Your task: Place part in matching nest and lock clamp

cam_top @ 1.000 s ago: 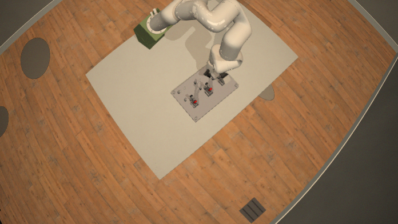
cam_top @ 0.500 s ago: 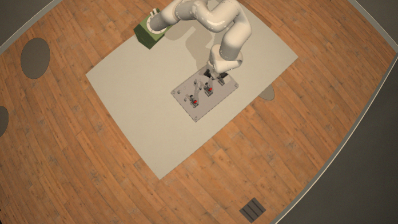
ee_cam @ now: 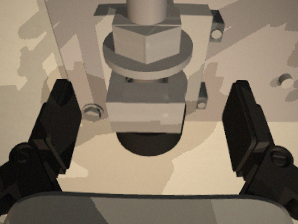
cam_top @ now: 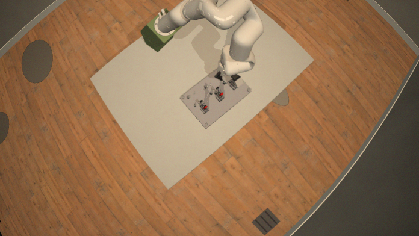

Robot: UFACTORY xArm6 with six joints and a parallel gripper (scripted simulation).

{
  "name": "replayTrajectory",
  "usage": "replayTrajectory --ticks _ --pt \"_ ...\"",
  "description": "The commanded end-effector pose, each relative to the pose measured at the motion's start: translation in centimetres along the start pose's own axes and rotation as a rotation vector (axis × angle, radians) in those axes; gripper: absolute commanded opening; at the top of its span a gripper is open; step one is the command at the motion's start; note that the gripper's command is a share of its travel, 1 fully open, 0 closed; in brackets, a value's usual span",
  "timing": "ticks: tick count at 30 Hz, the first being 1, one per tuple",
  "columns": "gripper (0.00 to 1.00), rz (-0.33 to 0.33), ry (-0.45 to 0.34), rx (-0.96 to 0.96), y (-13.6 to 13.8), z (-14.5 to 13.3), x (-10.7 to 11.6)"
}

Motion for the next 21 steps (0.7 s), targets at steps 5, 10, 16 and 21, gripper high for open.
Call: replayTrajectory --ticks 5,10,16,21 --pt "1.00 -0.004 -0.002 0.000 0.0 0.1 2.7" --pt "1.00 -0.004 -0.002 0.000 0.0 0.1 3.6" --pt "1.00 -0.004 -0.002 0.000 0.0 0.1 3.9" --pt "1.00 -0.004 -0.002 0.000 0.0 0.1 4.0"
Point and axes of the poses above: the point where the finger pads meet when closed, its own x axis back along the fingers, its own y axis across the jaws, z = x × y, the point moved 5 cm from there along x, back along the fingers, and after that the axes turned 15 degrees about x, right-handed, at the moved point
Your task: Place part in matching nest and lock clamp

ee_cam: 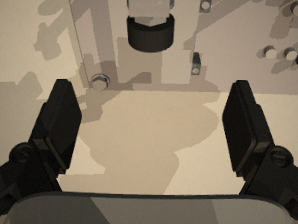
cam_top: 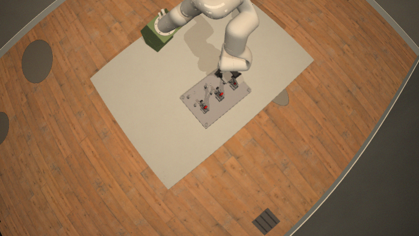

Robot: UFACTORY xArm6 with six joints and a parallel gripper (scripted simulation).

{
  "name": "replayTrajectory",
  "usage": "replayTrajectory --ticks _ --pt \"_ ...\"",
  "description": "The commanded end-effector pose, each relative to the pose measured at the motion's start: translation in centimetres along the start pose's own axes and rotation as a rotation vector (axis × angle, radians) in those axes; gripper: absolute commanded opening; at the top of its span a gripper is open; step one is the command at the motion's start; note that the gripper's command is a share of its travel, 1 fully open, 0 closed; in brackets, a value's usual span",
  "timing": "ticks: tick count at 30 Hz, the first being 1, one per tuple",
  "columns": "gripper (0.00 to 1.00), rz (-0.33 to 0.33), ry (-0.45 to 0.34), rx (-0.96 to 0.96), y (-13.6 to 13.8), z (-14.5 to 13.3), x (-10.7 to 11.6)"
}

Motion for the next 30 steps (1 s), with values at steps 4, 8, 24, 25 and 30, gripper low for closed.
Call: replayTrajectory --ticks 4,8,24,25,30 --pt "1.00 -0.009 -0.007 0.001 -0.06 0.12 0.12" --pt "1.00 -0.009 -0.007 0.001 -0.06 0.12 0.12" --pt "0.47 -0.009 -0.008 0.001 -0.07 0.12 0.41" --pt "0.47 -0.009 -0.008 0.001 -0.07 0.13 0.48" --pt "0.47 -0.009 -0.008 0.001 -0.07 0.13 0.73"
Point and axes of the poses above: the point where the finger pads meet when closed, its own x axis back along the fingers, its own y axis across the jaws, z = x × y, the point moved 5 cm from there along x, back along the fingers, and after that the axes turned 15 degrees about x, right-handed, at the moved point
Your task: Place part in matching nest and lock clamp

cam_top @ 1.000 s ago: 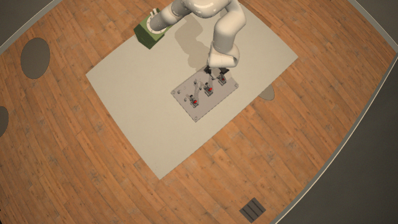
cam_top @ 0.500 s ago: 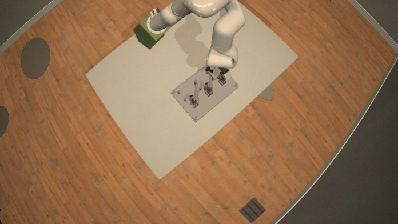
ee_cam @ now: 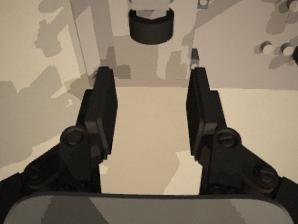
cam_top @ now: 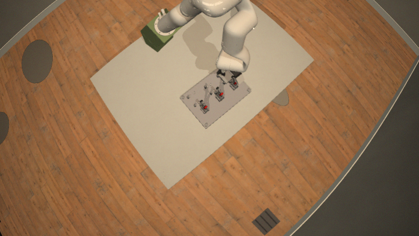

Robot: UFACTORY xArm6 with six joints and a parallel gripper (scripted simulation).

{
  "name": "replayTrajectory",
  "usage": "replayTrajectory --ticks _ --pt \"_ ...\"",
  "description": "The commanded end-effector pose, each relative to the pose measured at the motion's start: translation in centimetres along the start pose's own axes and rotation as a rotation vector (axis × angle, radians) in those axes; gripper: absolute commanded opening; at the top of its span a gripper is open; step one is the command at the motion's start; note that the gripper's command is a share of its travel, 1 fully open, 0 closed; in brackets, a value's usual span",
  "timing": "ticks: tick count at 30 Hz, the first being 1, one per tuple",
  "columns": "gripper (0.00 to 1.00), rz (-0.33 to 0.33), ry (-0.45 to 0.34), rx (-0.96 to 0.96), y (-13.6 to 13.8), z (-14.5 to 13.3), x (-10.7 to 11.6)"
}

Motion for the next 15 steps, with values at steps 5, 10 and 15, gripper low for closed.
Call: replayTrajectory --ticks 5,10,15 --pt "0.47 -0.001 -0.001 0.000 0.0 0.1 0.8" --pt "0.47 -0.001 -0.001 0.000 0.0 0.1 1.5" --pt "0.47 -0.001 -0.001 0.000 0.0 0.1 2.2"
Point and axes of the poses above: the point where the finger pads meet when closed, its own x axis back along the fingers, its own y axis across the jaws, z = x × y, the point moved 5 cm from there along x, back along the fingers, and after that the axes turned 15 degrees about x, right-handed, at the moved point
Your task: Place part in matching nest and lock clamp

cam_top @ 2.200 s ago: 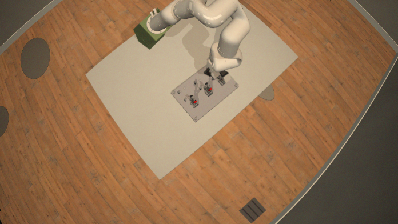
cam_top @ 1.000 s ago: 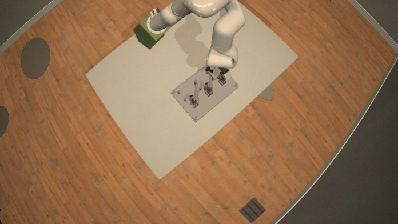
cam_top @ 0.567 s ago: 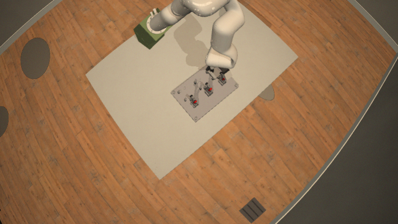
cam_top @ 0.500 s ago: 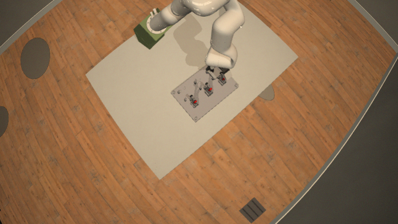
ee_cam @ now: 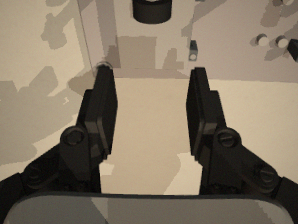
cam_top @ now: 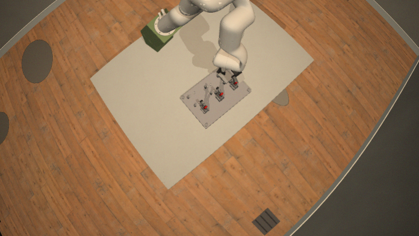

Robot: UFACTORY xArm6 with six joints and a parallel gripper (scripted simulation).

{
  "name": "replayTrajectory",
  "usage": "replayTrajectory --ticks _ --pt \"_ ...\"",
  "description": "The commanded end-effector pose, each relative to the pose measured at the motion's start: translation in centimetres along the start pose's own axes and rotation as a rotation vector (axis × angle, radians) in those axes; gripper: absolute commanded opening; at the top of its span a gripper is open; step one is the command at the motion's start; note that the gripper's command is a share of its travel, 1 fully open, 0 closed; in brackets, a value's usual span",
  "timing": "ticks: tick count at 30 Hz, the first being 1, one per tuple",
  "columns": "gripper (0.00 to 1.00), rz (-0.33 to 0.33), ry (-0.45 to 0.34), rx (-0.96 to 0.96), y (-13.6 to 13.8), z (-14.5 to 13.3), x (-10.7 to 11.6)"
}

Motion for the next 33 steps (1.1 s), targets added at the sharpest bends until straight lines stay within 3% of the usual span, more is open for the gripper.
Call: replayTrajectory --ticks 1,33 --pt "0.47 -0.006 -0.009 0.001 0.0 0.1 0.7" --pt "0.47 -0.006 -0.009 0.001 -0.1 0.2 4.7"
Point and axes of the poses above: the point where the finger pads meet when closed, its own x axis back along the fingers, its own y axis across the jaws, z = x × y, the point moved 5 cm from there along x, back along the fingers, and after that the axes turned 15 degrees about x, right-handed, at the moved point
